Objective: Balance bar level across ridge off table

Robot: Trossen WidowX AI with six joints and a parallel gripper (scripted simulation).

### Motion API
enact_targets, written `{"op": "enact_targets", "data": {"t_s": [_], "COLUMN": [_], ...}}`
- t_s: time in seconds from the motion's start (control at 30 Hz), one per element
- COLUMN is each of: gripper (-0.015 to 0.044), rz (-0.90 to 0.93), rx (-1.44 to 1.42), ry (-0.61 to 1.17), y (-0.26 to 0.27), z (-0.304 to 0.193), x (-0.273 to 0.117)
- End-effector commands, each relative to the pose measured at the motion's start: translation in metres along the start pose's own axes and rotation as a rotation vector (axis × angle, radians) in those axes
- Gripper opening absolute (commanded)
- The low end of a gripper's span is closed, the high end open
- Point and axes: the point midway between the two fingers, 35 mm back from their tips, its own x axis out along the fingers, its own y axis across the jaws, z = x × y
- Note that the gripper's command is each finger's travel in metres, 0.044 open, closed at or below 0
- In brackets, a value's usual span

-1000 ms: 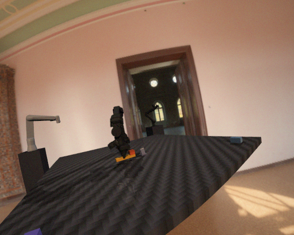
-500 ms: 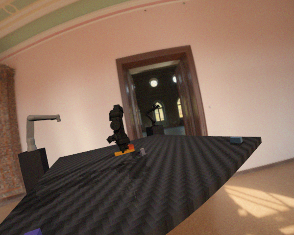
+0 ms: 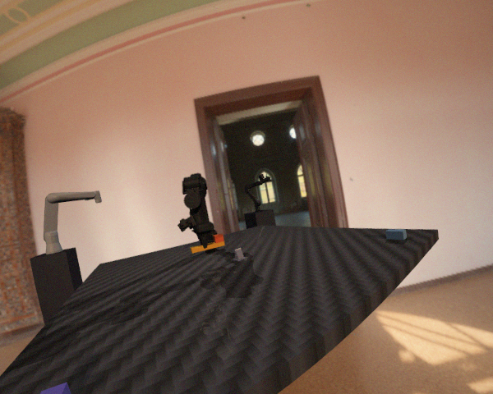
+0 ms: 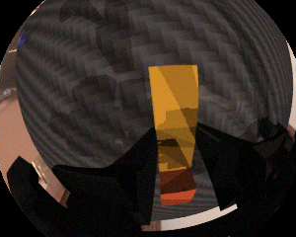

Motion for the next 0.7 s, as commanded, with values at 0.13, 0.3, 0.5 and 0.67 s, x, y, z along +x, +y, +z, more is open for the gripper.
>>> {"op": "enact_targets", "data": {"t_s": [0.13,0.3,0.5,0.67], "gripper": [0.0,0.0,0.0,0.0], "rz": [0.008,0.007,0.006,0.005], "rx": [0.246,0.436,0.657,0.831], "ry": [-0.002,0.0,0.002,0.004], "y": [-0.003,-0.007,-0.015,-0.023], "z": [-0.026,-0.045,-0.067,-0.084], "x": [-0.005,-0.006,-0.007,-0.007]}}
